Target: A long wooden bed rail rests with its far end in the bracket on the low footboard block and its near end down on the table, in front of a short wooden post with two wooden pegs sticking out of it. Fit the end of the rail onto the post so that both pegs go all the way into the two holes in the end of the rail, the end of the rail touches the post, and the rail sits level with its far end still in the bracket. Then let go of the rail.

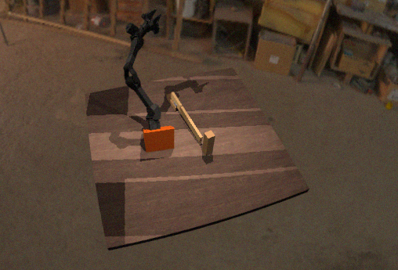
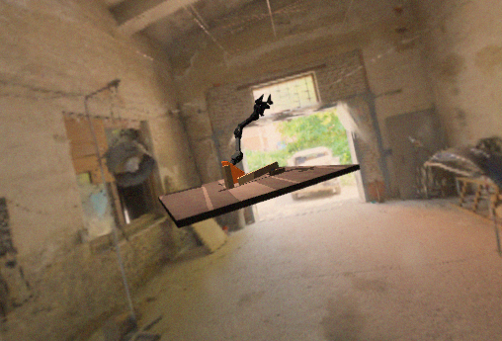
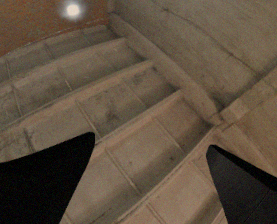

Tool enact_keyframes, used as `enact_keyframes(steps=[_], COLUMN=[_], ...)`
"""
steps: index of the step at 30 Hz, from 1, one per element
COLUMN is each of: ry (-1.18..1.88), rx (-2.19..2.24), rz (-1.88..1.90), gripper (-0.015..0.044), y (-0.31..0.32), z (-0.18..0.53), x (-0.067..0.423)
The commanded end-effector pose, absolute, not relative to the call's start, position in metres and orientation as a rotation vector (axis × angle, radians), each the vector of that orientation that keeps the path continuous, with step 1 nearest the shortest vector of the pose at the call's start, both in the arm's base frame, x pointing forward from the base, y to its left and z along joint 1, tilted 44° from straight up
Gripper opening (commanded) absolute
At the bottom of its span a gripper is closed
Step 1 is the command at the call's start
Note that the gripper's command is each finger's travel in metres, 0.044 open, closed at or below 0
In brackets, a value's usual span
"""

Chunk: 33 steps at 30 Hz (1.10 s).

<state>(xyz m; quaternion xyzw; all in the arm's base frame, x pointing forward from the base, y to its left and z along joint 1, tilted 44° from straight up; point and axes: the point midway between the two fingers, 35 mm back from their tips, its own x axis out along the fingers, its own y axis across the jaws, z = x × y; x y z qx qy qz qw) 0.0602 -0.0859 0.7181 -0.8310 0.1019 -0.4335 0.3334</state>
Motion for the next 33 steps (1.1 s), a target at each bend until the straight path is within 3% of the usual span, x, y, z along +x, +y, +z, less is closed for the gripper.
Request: enact_keyframes(steps=[1,5,15,24,33], ry=[0.265,0.236,0.103,0.007,-0.009], rx=[-2.173,-2.249,-2.564,-2.710,-2.619], rz=[-1.131,-1.095,-0.769,-0.262,0.323], gripper=[0.0426,0.0440,0.0440,0.0440,0.0440], y=[-0.085,-0.065,0.006,0.036,0.034], z=[0.718,0.714,0.654,0.542,0.398], x=[0.061,0.089,0.228,0.341,0.407])
